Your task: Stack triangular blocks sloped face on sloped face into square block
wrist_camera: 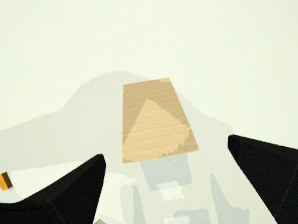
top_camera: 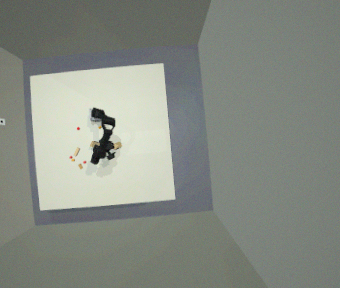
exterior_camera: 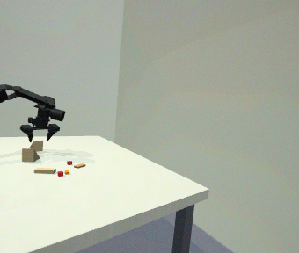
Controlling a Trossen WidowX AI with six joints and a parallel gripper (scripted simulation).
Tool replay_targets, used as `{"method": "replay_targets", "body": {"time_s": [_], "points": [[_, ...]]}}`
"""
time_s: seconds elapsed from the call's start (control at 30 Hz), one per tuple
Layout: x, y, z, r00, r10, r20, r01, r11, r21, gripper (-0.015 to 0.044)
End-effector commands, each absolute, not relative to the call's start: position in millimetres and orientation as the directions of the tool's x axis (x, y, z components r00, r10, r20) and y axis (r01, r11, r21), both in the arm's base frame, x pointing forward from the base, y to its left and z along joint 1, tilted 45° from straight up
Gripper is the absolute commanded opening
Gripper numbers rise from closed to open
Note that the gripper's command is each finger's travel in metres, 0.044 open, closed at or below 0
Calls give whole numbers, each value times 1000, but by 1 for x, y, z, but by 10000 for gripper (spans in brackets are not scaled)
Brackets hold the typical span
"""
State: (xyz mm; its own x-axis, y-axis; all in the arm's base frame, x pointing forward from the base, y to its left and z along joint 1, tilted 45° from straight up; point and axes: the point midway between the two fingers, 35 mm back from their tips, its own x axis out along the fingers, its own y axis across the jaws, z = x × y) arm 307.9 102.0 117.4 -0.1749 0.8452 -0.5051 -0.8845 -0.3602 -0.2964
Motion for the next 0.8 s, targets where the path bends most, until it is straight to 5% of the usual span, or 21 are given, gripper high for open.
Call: {"method": "replay_targets", "body": {"time_s": [0.0,0.77], "points": [[305,110,113,-186,849,-494,-885,-364,-292,440],[294,142,96,-223,860,-459,-873,-386,-299,440]]}}
